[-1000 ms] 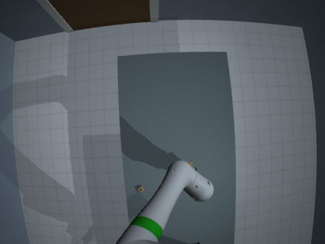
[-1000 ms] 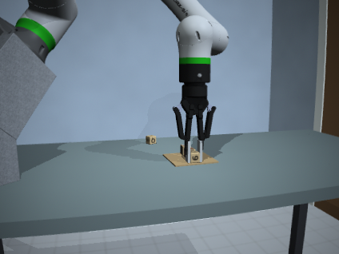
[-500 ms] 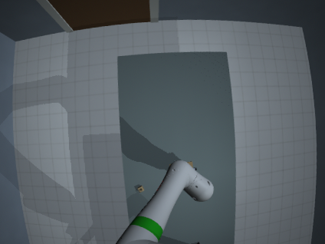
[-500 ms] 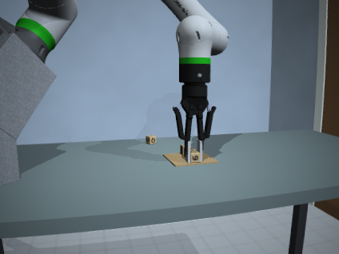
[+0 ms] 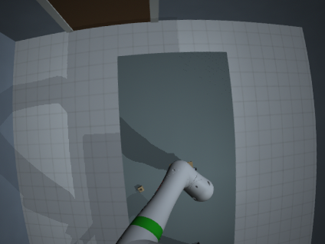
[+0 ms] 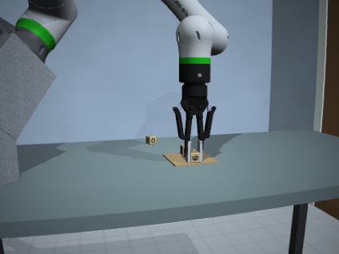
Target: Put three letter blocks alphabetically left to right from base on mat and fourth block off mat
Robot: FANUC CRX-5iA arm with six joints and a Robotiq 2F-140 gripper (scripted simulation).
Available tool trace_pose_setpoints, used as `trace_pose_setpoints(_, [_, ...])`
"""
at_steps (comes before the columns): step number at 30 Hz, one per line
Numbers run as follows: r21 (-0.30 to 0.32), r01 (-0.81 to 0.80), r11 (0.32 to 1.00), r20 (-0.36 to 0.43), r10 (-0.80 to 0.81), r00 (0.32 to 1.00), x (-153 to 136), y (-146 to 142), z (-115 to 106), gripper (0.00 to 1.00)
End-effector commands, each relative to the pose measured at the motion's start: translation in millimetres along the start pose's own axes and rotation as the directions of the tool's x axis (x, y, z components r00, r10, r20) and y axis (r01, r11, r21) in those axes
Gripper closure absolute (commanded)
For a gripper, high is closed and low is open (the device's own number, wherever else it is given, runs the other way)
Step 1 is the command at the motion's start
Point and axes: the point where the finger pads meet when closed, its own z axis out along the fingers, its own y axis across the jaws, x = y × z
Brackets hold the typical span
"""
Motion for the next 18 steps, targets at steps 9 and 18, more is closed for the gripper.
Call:
trace_pose_setpoints(9, [0.000,0.000,1.000,0.000,0.000,1.000,0.2,-0.1,-0.1,0.77])
trace_pose_setpoints(18, [0.000,0.000,1.000,0.000,0.000,1.000,0.2,-0.1,-0.1,0.72])
